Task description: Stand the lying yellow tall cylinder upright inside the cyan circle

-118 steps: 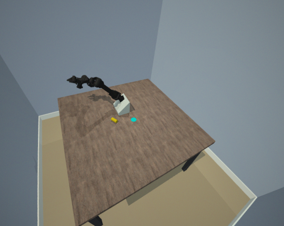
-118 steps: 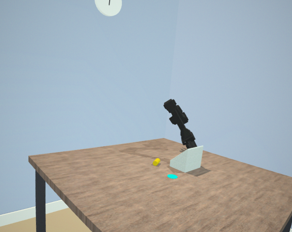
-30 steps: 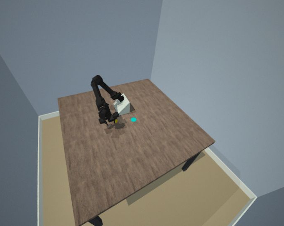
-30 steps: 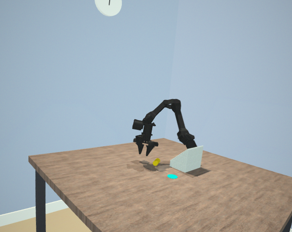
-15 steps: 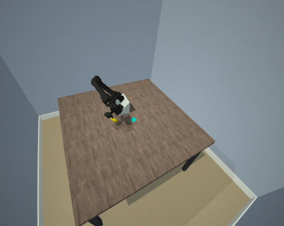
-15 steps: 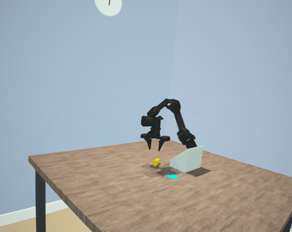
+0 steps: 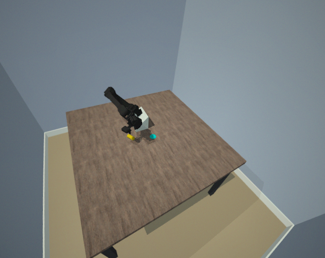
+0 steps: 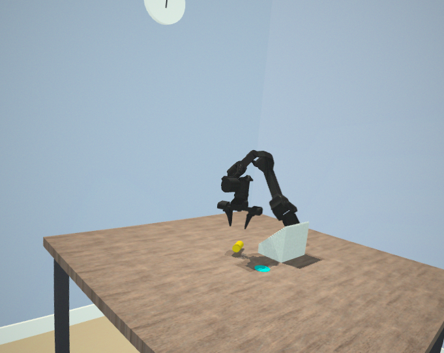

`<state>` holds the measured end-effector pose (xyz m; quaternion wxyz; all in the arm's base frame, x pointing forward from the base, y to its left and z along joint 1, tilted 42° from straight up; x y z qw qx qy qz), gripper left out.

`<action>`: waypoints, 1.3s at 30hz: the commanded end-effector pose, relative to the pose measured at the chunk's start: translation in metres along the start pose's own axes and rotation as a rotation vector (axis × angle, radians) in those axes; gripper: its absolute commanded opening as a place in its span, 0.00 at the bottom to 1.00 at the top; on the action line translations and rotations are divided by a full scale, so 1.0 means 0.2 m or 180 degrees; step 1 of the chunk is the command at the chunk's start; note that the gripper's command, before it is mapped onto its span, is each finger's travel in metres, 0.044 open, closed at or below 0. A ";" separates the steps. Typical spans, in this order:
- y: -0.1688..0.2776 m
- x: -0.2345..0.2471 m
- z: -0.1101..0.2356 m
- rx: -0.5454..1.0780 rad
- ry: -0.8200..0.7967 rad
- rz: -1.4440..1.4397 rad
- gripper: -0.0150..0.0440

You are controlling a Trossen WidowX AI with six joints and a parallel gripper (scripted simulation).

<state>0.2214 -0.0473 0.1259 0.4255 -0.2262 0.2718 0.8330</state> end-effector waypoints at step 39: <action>0.01 0.01 -0.28 0.0065 -0.0021 0.0043 0.43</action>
Point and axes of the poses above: the point midway between the two fingers, 35 mm back from their tips, its own z axis back along the fingers, its own x axis across the jaws, y = z × x, the point moved 1 cm from there along z, back along the fingers, and after that the axes turned 2 degrees about -z, right-handed, at the moved point
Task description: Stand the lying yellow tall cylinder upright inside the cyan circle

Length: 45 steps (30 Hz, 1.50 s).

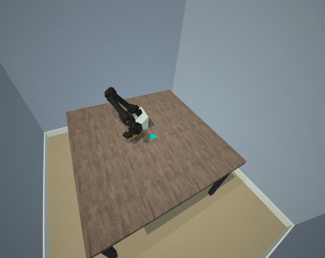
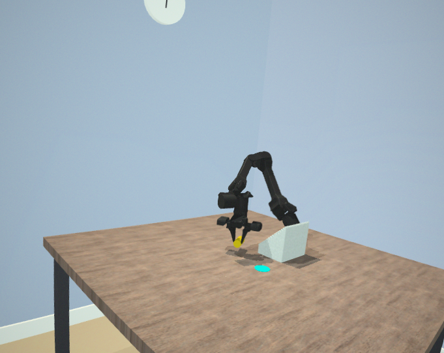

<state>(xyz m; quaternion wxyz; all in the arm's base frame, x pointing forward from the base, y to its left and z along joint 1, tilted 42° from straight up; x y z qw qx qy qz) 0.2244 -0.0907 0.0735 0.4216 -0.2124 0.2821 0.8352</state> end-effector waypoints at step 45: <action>-0.16 0.13 0.45 -0.0053 -0.0028 0.0909 0.43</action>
Point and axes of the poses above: the point midway between the two fingers, 35 mm back from their tips, its own z axis back along the fingers, its own x axis across the jaws, y = z × x, the point moved 1 cm from there along z, back along the fingers, and after that the axes turned 2 degrees about -z, right-handed, at the moved point
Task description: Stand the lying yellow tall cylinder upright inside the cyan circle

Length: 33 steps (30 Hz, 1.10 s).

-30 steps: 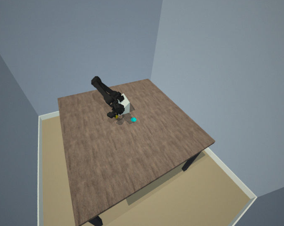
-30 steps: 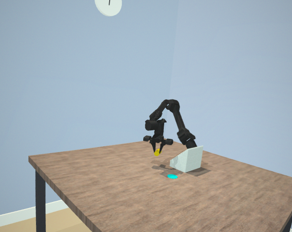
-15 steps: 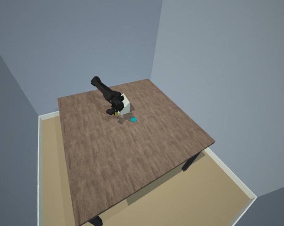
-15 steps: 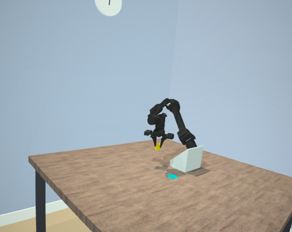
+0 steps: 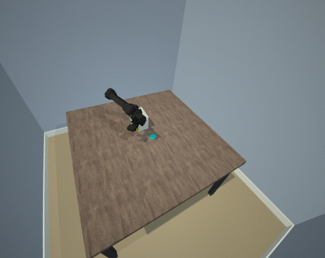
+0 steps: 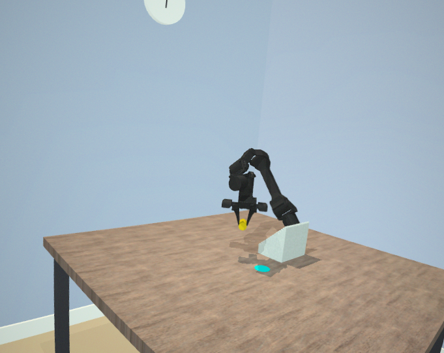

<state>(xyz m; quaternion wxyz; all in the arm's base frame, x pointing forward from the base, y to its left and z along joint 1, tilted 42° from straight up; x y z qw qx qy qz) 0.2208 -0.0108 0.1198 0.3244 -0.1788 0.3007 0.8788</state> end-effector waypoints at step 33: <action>-0.45 0.30 0.07 -0.0037 -0.0011 0.1912 0.43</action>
Point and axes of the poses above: the point midway between the two fingers, 35 mm back from their tips, its own z axis back along the fingers, its own x axis across the jaws, y = z × x, the point moved 1 cm from there along z, back along the fingers, and after that the axes turned 2 degrees about -z, right-handed, at the moved point
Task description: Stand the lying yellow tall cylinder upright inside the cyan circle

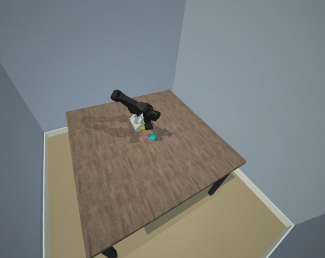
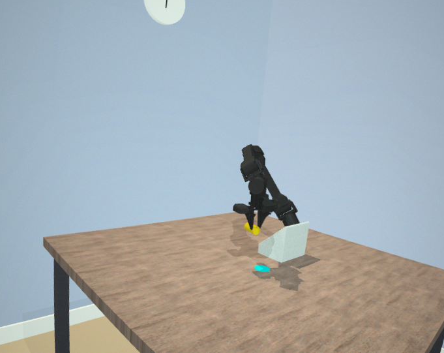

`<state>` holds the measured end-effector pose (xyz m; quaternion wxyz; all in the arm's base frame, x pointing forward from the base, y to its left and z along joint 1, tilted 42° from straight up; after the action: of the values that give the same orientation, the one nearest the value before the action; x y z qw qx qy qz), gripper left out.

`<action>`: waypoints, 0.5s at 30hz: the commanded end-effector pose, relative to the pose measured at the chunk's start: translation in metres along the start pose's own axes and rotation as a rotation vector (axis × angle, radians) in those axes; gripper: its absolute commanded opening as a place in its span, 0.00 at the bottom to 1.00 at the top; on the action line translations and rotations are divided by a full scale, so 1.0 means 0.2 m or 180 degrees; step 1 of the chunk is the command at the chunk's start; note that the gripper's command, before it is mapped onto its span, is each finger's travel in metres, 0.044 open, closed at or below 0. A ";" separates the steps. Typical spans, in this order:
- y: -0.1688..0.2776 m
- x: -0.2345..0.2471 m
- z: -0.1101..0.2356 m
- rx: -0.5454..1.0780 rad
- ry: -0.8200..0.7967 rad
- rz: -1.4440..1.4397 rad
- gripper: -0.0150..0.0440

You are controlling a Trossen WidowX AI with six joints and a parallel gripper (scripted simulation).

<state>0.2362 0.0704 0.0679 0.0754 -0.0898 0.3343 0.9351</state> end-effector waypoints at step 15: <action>-0.28 0.08 0.02 0.0044 0.0028 0.0906 0.43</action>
<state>0.2319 0.1073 0.0397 -0.0353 -0.0520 0.3503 0.9345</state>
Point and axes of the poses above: the point midway between the two fingers, 35 mm back from their tips, its own z axis back along the fingers, its own x axis across the jaws, y = z × x, the point moved 1 cm from there along z, back along the fingers, and after that the axes turned 2 degrees about -z, right-handed, at the moved point
